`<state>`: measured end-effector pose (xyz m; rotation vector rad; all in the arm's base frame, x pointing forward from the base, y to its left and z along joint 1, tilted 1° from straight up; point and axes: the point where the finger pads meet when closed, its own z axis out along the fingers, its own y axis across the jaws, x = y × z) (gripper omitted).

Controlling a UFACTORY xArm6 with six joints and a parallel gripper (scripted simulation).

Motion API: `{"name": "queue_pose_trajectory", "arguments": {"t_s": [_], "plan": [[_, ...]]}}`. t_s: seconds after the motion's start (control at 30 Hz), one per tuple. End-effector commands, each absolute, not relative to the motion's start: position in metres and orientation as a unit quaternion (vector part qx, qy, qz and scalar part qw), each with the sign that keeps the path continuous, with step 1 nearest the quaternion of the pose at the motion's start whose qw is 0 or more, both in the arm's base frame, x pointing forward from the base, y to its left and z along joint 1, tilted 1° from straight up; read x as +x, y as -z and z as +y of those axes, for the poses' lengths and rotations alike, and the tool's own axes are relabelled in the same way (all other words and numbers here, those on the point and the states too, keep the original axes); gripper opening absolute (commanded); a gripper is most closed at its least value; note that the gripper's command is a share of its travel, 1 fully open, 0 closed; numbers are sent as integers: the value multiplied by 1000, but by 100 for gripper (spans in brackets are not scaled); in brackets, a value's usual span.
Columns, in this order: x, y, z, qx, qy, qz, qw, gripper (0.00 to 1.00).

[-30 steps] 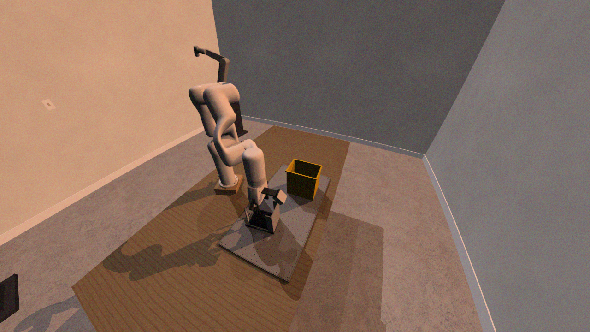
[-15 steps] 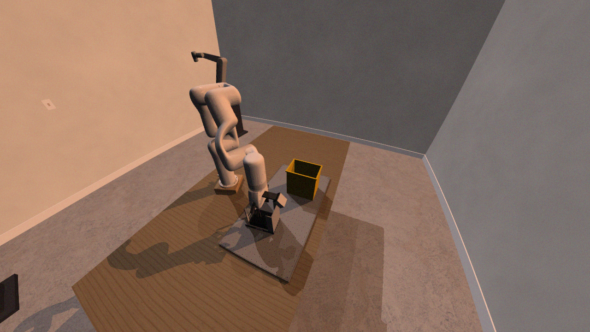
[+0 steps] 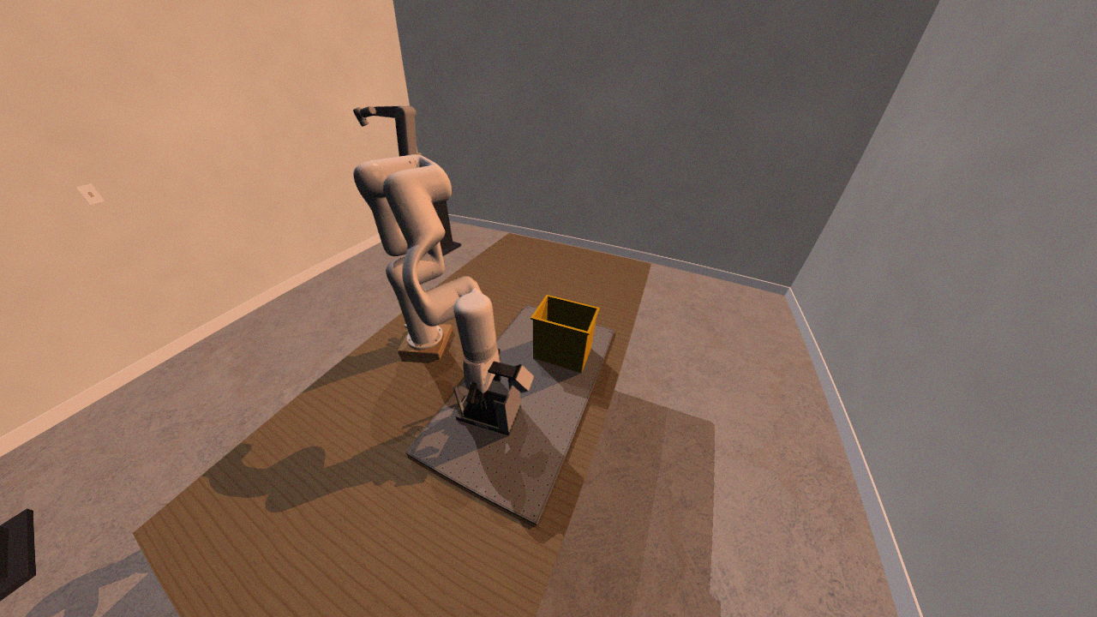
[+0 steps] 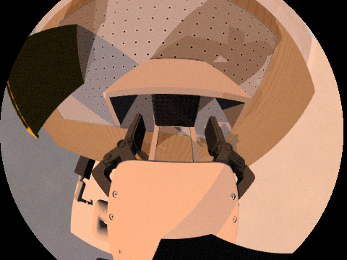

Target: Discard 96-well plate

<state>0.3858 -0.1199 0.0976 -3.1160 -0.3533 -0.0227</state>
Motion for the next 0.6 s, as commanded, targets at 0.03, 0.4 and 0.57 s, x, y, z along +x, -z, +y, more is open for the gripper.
{"name": "queue_pose_trajectory", "arguments": {"t_s": [0.03,0.4,0.57], "plan": [[388,-88,-120,-994,9,-113,2,100],[388,-73,-120,-994,9,-113,2,100],[388,-65,-120,-994,9,-113,2,100]]}}
